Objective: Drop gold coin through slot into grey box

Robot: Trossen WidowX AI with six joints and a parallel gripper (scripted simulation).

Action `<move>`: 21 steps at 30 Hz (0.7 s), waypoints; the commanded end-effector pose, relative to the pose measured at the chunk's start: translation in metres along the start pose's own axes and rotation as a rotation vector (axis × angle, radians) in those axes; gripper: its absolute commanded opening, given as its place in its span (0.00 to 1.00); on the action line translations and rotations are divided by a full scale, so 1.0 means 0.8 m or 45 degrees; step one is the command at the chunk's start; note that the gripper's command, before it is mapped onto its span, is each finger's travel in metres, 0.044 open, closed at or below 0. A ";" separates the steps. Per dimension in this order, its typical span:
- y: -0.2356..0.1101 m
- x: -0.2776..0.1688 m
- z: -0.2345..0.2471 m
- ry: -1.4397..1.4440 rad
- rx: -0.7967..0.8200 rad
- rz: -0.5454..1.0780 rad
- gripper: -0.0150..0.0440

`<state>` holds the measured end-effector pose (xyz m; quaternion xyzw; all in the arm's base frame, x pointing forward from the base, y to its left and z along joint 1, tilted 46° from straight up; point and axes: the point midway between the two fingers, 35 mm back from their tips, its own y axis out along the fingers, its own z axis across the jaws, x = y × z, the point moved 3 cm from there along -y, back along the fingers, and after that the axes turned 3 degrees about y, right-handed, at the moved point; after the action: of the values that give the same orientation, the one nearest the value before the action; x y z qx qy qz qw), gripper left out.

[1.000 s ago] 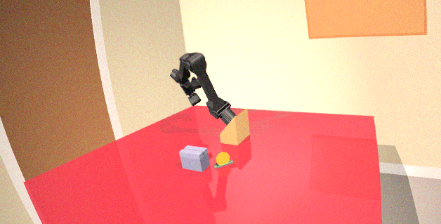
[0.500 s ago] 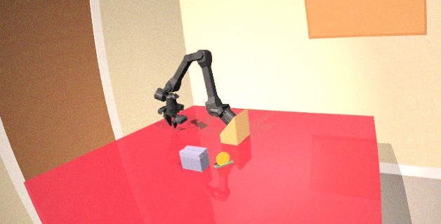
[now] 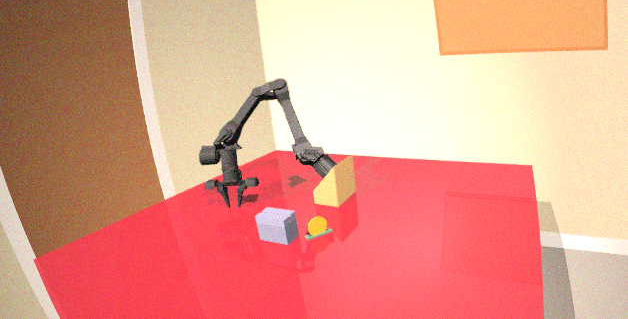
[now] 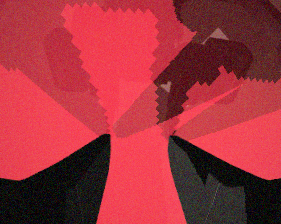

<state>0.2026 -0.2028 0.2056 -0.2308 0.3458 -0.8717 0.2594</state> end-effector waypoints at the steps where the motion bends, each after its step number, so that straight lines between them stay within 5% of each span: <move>1: 0.009 -0.066 -0.022 -0.295 -0.130 0.115 0.53; 21: -0.050 -0.303 -0.227 -1.730 -0.423 0.181 0.53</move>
<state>0.2836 0.0022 0.0905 -0.6822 0.2684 -0.5510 0.3987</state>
